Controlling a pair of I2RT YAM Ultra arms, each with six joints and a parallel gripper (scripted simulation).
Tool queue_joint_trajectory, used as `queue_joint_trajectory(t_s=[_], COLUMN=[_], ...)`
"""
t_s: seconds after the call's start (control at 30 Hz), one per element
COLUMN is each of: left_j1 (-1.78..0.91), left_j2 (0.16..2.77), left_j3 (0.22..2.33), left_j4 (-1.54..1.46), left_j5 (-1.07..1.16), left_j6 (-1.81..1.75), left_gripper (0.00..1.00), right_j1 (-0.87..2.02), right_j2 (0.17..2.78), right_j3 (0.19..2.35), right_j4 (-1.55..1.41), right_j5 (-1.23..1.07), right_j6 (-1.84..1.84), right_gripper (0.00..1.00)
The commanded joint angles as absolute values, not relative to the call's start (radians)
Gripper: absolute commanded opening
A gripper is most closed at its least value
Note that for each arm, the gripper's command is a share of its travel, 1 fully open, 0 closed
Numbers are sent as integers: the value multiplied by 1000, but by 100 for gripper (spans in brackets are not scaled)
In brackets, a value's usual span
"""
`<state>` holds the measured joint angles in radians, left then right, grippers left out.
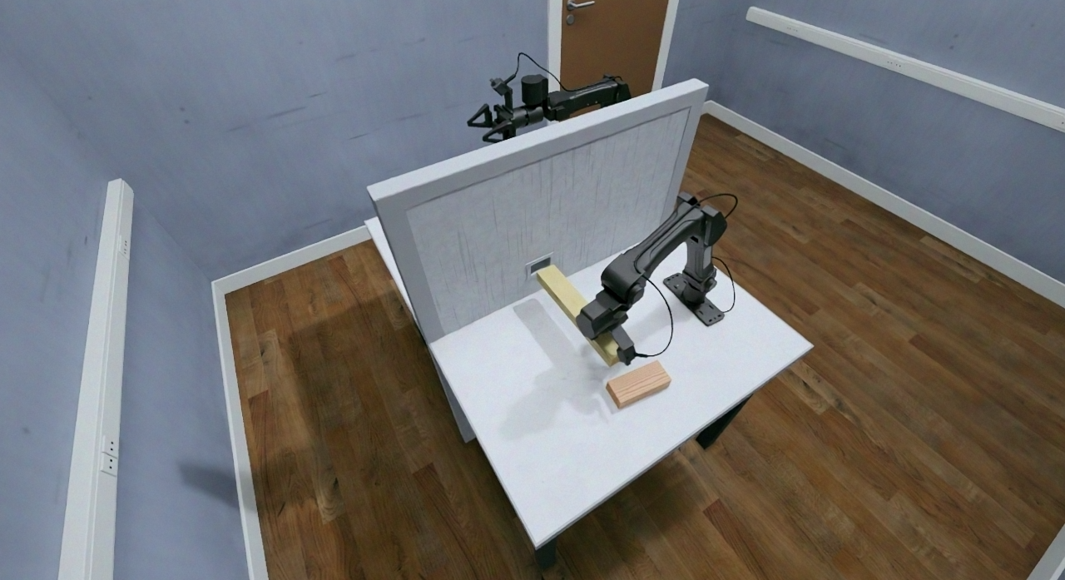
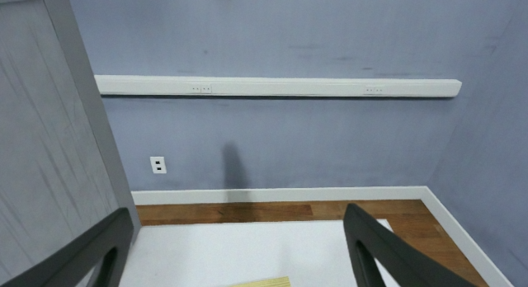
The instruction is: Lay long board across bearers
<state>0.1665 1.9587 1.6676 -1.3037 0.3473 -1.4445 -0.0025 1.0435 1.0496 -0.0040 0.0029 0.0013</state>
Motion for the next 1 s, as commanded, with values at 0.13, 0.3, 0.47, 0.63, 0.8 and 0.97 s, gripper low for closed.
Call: queue_joint_trajectory(t_s=[0.13,0.3,0.47,0.63,0.8,0.97], left_j1=[171,177,177,184,160,147], left_j2=[1913,1914,1914,1926,1920,1917], left_j3=[1656,1671,1690,1674,1647,1659], left_j4=[-1304,-1313,-1300,-1316,-1290,-1300], left_j5=[379,378,378,380,381,381], left_j6=[-1444,-1445,-1444,-1436,-1458,-1469], left_gripper=[0,0,0,0,0,0], right_j1=[9,9,9,9,9,9], right_j2=[1033,1033,1033,1033,1033,1033], right_j3=[1052,1052,1052,1052,1052,1052], right_j4=[-19,-19,-19,-19,-19,-19], right_j5=[-1,-1,-1,-1,-1,-1], right_j6=[1,1,1,1,1,1], right_gripper=[100,100,100,100,100,100])
